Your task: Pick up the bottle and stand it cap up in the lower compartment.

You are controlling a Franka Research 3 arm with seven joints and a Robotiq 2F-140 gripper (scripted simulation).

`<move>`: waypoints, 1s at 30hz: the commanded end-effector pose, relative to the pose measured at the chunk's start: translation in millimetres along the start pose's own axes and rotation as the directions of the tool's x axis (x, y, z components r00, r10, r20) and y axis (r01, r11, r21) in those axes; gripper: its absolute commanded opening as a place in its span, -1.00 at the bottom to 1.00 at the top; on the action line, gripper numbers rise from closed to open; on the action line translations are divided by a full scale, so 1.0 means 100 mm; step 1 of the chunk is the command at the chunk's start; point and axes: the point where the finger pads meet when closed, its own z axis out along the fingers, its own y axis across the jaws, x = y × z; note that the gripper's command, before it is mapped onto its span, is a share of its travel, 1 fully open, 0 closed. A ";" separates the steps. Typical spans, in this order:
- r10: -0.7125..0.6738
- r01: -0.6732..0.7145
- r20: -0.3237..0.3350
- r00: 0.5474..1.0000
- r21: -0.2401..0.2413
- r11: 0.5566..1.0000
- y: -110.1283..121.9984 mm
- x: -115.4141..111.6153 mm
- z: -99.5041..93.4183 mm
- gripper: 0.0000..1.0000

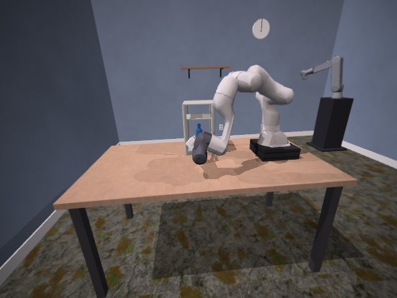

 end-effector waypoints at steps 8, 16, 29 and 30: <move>-0.012 0.012 -0.004 1.000 -0.004 1.000 0.02 0.01 -0.28 -0.21; -0.012 0.012 -0.004 1.000 -0.004 1.000 0.02 0.01 -0.48 -0.21; -0.012 0.012 -0.004 1.000 -0.004 1.000 0.02 0.01 -0.68 -0.21; -0.012 0.012 -0.004 1.000 -0.004 1.000 0.02 0.01 -0.69 -0.21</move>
